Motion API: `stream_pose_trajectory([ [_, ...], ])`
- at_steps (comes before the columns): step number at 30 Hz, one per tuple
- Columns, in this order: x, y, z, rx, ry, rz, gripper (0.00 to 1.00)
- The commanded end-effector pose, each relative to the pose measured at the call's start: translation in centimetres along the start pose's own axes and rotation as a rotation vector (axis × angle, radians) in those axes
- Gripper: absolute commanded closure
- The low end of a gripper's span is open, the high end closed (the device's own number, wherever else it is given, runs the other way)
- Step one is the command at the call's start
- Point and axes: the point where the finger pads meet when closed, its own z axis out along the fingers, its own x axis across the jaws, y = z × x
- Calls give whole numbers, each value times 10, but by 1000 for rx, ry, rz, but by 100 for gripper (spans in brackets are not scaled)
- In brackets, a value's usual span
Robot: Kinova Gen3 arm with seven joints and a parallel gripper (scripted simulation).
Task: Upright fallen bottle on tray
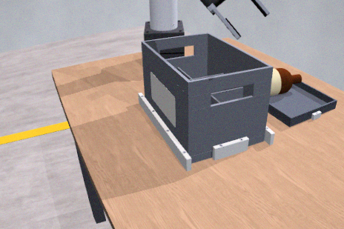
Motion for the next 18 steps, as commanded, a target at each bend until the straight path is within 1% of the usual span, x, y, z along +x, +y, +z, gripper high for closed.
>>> stream_pose_trajectory([
  [1, -14, 19, 15, -50, 15, -80, 0],
  [5, -35, 55, 38, -139, 40, -210, 0],
  [7, -35, 55, 38, -139, 40, -210, 0],
  [10, -53, 91, 57, -225, 61, -346, 0],
  [11, -53, 91, 57, -226, 61, -348, 0],
  [13, -64, 116, 67, -283, 74, -440, 0],
  [14, -66, 120, 69, -291, 75, -455, 0],
  [15, -72, 134, 74, -322, 82, -507, 0],
  [16, -72, 135, 74, -325, 82, -514, 0],
  [17, -78, 151, 79, -359, 89, -573, 0],
  [18, -78, 151, 79, -360, 89, -574, 0],
])
